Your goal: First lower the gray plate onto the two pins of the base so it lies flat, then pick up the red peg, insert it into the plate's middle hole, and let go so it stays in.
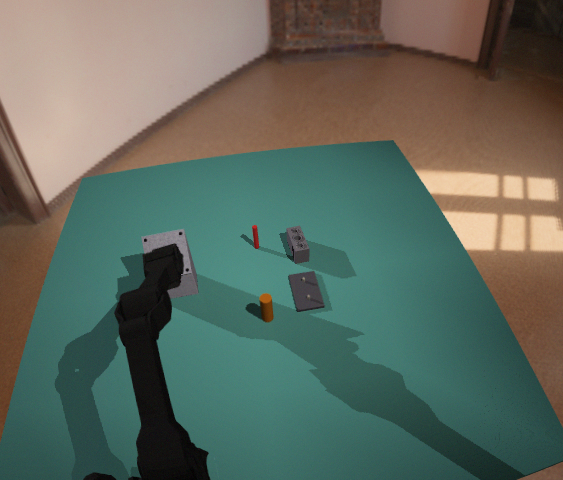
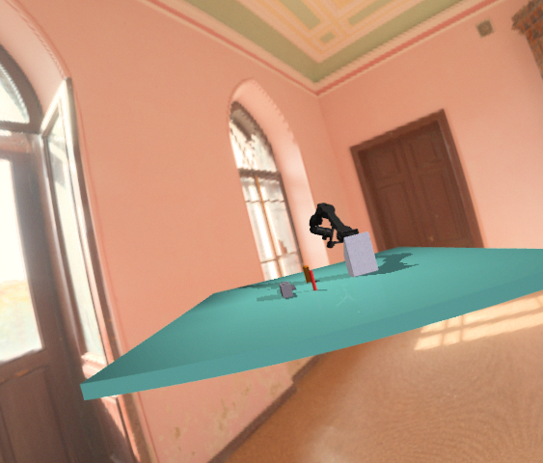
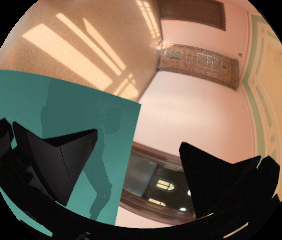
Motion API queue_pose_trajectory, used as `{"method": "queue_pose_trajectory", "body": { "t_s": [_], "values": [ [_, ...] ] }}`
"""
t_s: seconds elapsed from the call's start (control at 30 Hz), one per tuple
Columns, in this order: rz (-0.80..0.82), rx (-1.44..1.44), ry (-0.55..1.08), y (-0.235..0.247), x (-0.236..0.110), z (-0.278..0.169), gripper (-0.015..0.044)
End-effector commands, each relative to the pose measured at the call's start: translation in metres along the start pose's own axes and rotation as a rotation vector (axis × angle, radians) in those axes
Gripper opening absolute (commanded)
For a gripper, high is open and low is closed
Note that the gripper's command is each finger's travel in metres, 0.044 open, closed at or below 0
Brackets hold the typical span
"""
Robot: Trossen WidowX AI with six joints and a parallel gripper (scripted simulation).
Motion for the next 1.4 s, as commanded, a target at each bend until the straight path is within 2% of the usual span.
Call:
{"method": "queue_pose_trajectory", "body": {
  "t_s": [0.0, 0.2, 0.47, 0.7, 1.07, 1.37],
  "values": [
    [0.0, 0.0, 0.0, 0.0, 0.0, 0.0, 0.0426],
    [0.119, 0.031, -0.013, 0.038, -0.02, -0.006, 0.044],
    [0.432, 0.063, -0.017, 0.112, -0.097, -0.037, 0.044],
    [0.618, 0.091, 0.039, 0.164, -0.163, -0.078, 0.044],
    [0.891, 0.105, 0.18, 0.205, -0.301, -0.187, 0.044],
    [1.008, 0.072, 0.329, 0.189, -0.395, -0.301, 0.044]
  ]
}}
Point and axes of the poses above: the point midway between the two fingers, 35 mm back from their tips, its own x axis out along the fingers, its own y axis across the jaws, z = x × y, the point moved 6 cm from there along -x, back along the fingers, and after that the axes turned 15 degrees about x, right-handed, at the moved point
